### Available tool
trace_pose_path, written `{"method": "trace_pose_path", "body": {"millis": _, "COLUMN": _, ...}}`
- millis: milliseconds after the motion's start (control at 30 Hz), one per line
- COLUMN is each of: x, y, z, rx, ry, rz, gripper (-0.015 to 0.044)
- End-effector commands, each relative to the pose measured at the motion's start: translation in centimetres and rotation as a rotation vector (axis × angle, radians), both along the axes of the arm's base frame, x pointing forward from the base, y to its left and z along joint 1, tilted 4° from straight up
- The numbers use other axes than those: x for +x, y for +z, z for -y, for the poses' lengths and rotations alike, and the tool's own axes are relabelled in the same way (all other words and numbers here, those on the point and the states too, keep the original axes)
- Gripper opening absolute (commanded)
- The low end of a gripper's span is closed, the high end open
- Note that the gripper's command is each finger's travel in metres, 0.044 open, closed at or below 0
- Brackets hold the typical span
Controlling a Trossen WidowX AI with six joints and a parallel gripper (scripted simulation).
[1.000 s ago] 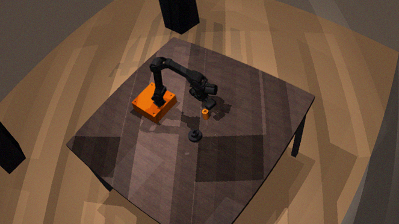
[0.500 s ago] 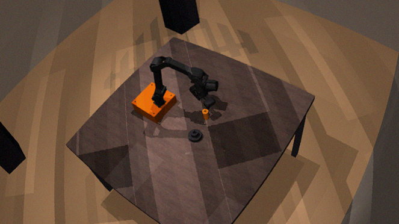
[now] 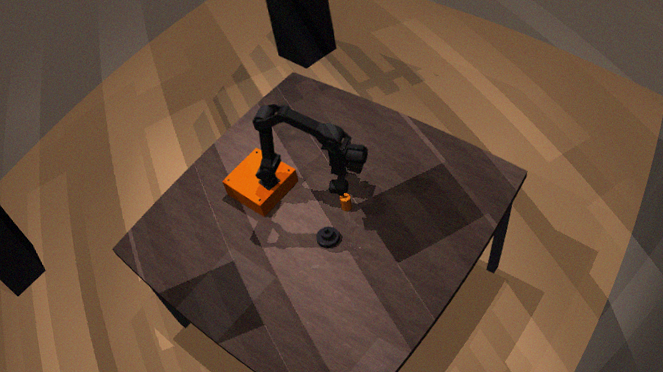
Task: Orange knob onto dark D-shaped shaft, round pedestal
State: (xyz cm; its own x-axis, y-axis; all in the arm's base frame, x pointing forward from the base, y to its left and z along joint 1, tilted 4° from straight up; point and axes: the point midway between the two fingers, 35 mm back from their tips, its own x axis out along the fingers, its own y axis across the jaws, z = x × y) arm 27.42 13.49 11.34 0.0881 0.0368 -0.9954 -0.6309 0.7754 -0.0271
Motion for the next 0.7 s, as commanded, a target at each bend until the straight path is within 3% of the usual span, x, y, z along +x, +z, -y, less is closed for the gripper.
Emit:
{"method": "trace_pose_path", "body": {"millis": 0, "x": 0.0, "y": -0.1, "z": 0.1, "rx": 0.039, "ry": -0.518, "rz": -0.017, "gripper": 0.0440}}
{"method": "trace_pose_path", "body": {"millis": 500, "x": 0.0, "y": -0.1, "z": 0.1, "rx": 0.039, "ry": -0.518, "rz": -0.017, "gripper": 0.0440}}
{"method": "trace_pose_path", "body": {"millis": 667, "x": 0.3, "y": -3.5, "z": 0.0, "rx": 0.039, "ry": -0.518, "rz": -0.017, "gripper": 0.0440}}
